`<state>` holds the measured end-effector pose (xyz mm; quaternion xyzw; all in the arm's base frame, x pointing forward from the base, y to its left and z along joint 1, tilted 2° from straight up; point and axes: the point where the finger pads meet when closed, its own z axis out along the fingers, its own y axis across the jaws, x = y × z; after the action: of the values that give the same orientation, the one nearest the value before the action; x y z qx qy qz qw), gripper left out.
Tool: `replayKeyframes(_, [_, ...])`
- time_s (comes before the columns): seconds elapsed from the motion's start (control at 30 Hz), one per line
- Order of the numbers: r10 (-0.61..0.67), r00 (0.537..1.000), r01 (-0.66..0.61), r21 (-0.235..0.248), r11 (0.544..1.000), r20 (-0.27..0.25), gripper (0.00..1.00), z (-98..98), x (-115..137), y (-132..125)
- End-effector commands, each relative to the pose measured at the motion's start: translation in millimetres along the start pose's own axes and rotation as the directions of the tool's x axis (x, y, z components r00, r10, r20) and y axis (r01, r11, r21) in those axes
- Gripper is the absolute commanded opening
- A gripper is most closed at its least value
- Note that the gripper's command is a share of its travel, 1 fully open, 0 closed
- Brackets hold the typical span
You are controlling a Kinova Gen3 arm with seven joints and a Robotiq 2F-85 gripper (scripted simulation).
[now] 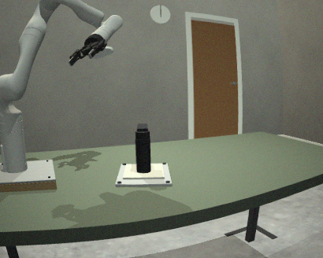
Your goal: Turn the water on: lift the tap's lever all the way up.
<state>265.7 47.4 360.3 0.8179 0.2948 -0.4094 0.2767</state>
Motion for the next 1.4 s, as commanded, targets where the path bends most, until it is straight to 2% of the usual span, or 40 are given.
replayKeyframes(0.0, [0.0, 1.0, 0.0, 0.0, 1.0, -0.001, 1.0, -0.2, -0.3, 0.2])
replayKeyframes(0.6, [0.0, 1.0, 0.0, 0.0, 1.0, -0.002, 1.0, -0.1, -0.1, 0.2])
replayKeyframes(0.8, [-0.034, 0.999, 0.034, 0.014, 0.999, -0.034, 1.0, 2.9, 10.1, 3.5])
replayKeyframes(0.93, [-0.095, 0.991, 0.098, 0.034, 0.995, -0.098, 1.0, 8.0, 30.0, 9.7])
replayKeyframes(1.03, [-0.156, 0.972, 0.167, 0.048, 0.985, -0.175, 1.0, 12.5, 52.1, 16.5])
replayKeyframes(1.1, [-0.156, 0.972, 0.167, 0.048, 0.985, -0.175, 1.0, 12.5, 52.1, 16.5])
replayKeyframes(1.23, [-0.243, 0.92, 0.27, 0.048, 0.962, -0.307, 1.0, 16.7, 88.8, 28.0])
replayKeyframes(1.37, [-0.311, 0.84, 0.356, 0.02, 0.934, -0.444, 1.0, 16.5, 125.9, 41.7])
